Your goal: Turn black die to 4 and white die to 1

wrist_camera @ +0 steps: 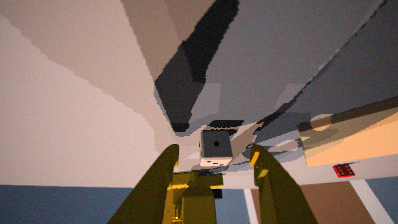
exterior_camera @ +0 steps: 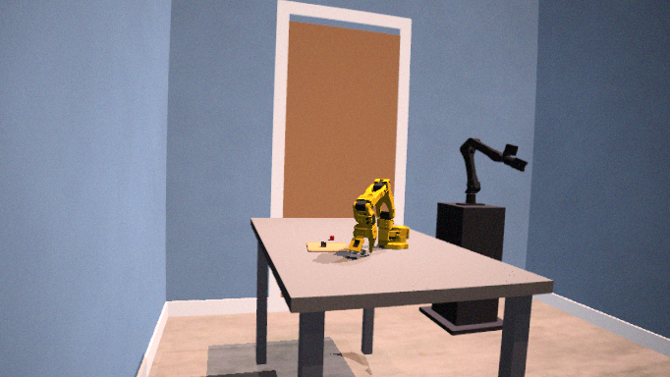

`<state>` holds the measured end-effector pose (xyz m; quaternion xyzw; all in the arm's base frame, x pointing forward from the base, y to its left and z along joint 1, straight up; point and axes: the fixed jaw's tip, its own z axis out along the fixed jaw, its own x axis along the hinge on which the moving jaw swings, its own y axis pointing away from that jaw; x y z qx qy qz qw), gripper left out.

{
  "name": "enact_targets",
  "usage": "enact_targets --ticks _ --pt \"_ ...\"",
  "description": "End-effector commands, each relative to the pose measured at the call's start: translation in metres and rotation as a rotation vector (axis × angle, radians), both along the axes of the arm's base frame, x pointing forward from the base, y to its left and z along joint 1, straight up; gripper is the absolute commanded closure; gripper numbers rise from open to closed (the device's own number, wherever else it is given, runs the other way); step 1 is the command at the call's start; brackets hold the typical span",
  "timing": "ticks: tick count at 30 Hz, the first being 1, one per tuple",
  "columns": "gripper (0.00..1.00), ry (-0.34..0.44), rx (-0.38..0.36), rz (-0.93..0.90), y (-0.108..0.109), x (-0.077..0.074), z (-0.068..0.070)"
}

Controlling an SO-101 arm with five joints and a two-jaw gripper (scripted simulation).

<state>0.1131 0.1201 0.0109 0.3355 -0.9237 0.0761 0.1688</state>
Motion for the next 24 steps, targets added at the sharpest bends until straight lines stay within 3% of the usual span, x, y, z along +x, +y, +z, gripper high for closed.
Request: enact_targets --ticks 1,24 --pt "0.75 -0.017 0.015 0.004 0.0029 0.0006 0.0016" --pt "0.81 -0.011 0.019 0.001 0.0002 0.0030 0.0016"
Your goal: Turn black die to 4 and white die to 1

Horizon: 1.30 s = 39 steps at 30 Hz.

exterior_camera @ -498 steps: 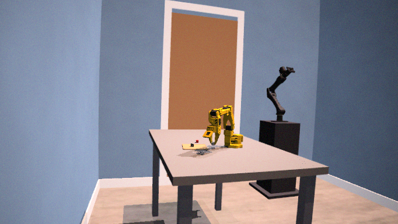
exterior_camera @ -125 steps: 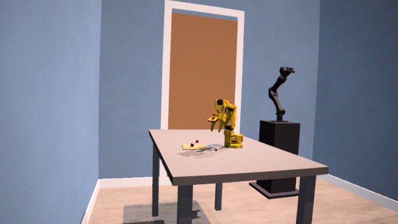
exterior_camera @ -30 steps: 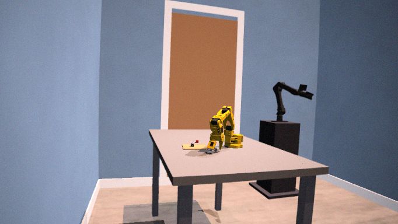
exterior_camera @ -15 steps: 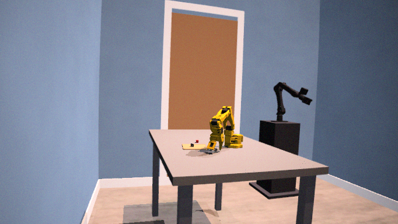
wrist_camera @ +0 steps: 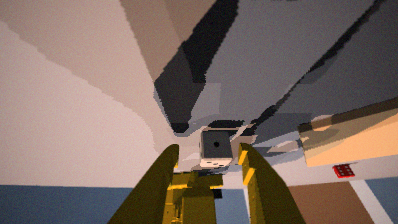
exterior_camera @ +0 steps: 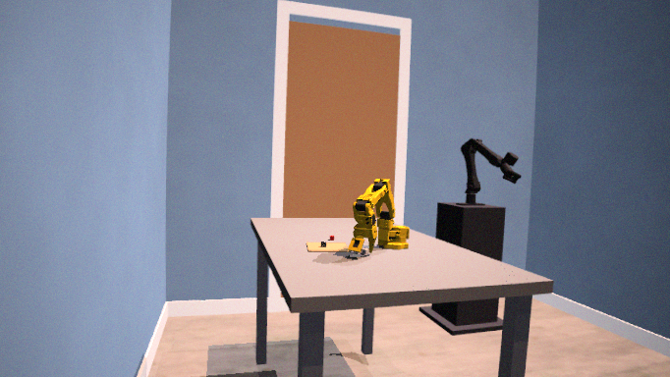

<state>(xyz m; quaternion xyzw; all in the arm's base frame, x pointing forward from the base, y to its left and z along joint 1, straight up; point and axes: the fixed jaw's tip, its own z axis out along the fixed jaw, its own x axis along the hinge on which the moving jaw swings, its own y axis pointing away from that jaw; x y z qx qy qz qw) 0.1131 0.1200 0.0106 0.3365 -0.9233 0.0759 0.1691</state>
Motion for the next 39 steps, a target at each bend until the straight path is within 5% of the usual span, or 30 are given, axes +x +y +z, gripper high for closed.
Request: enact_targets --ticks 1,39 --pt "0.81 -0.012 0.019 -0.002 0.0000 0.0033 0.0020" --pt "0.97 -0.001 0.028 -0.007 -0.0057 0.0080 0.0019"
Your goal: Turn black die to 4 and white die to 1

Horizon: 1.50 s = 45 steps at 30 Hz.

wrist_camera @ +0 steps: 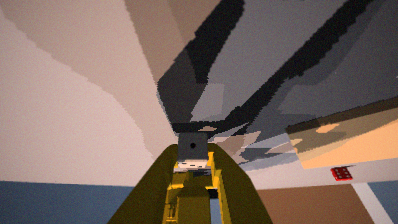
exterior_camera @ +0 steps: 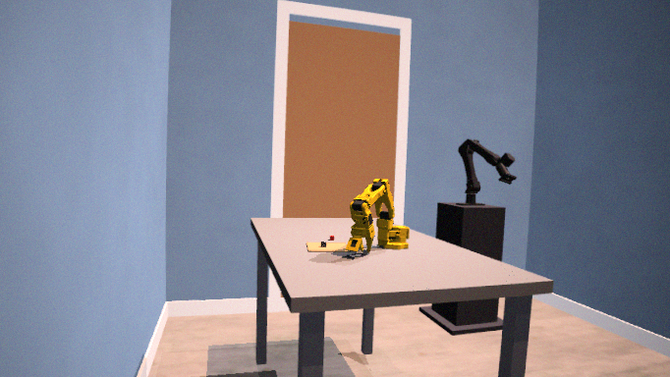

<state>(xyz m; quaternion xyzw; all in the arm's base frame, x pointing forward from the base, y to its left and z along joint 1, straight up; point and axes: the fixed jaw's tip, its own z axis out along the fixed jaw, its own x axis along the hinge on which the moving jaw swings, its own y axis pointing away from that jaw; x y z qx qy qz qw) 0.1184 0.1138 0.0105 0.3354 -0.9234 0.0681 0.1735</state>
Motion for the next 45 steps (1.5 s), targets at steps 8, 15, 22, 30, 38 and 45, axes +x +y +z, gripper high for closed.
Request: enact_targets --ticks 8,15,22,30,38,45 --pt "1.00 -0.014 0.017 -0.002 0.001 0.003 0.002" --pt "1.00 -0.031 0.031 -0.002 0.001 0.003 0.005" --pt "1.00 -0.124 0.110 -0.002 0.003 0.003 0.024" --pt "1.00 -0.229 0.201 -0.002 0.003 0.002 0.042" --pt "1.00 -0.302 0.266 -0.002 0.002 -0.001 0.052" --pt "1.00 -0.304 0.268 -0.002 0.002 -0.001 0.053"
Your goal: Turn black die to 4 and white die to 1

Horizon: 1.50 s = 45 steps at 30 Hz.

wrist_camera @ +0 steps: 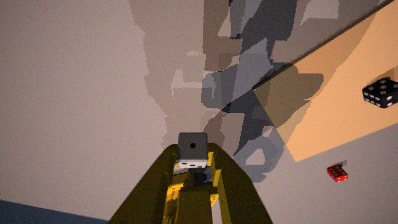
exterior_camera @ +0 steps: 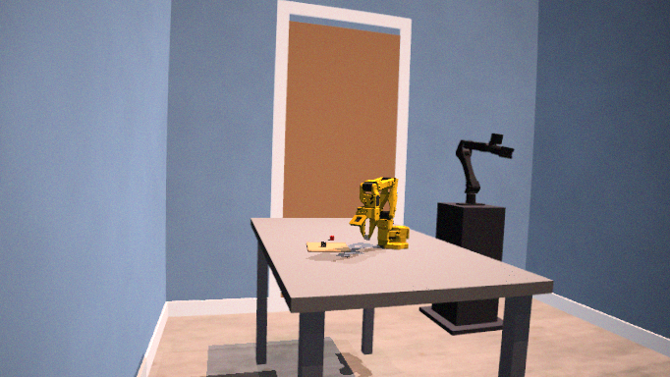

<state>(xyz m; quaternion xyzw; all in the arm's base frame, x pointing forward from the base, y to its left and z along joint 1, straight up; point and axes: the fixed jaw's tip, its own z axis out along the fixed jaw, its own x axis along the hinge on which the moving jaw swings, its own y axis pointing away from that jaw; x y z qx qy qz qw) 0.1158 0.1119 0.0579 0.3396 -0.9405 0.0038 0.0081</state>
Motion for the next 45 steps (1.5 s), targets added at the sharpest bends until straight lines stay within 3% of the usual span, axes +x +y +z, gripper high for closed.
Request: enact_targets --ticks 1,21,39,45 --pt "1.00 -0.036 0.033 0.002 0.004 0.002 0.005" --pt "1.00 -0.053 0.049 0.003 0.005 0.003 0.005" --pt "1.00 -0.299 0.270 0.022 0.024 0.020 0.008" --pt "1.00 -0.334 0.303 0.024 0.027 0.023 0.009"
